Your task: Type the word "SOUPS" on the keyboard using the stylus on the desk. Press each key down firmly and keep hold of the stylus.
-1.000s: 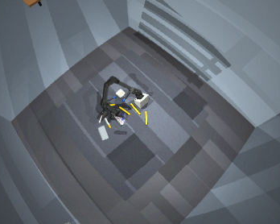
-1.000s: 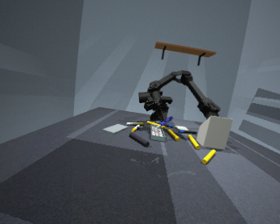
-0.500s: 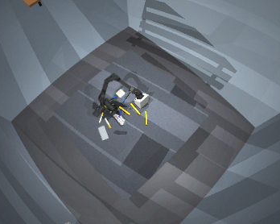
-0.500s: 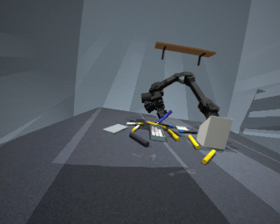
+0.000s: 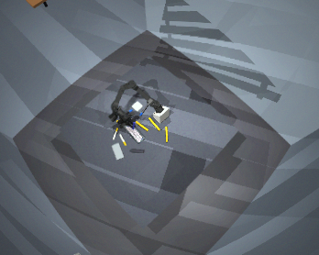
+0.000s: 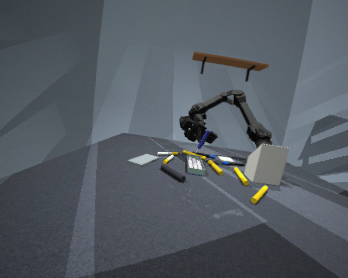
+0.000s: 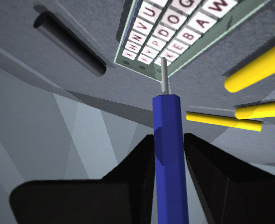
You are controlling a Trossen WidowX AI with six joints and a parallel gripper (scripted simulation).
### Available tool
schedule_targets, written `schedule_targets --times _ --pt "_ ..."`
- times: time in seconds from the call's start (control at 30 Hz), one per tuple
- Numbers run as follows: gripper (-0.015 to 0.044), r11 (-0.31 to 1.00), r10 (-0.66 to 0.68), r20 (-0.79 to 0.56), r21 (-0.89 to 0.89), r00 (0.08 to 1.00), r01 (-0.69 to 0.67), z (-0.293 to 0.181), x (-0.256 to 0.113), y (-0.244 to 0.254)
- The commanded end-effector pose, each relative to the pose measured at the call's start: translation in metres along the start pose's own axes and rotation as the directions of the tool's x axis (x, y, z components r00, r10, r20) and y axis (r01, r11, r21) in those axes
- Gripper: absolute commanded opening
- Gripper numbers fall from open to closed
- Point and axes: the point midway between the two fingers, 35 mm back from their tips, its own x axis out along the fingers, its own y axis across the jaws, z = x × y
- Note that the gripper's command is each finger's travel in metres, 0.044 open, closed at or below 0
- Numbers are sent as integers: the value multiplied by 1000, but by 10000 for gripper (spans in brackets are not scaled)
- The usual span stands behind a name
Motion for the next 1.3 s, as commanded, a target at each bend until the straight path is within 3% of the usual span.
schedule_targets --times 0.0,0.23,1.2,1.27 --pt "0 980 46 2 192 999 -46 2 -14 -5" --pt "0 893 103 7 441 995 -96 5 -31 -13" --pt "0 889 103 9 447 995 -96 32 -13 -25" --pt "53 889 103 9 447 995 -96 32 -12 -26"
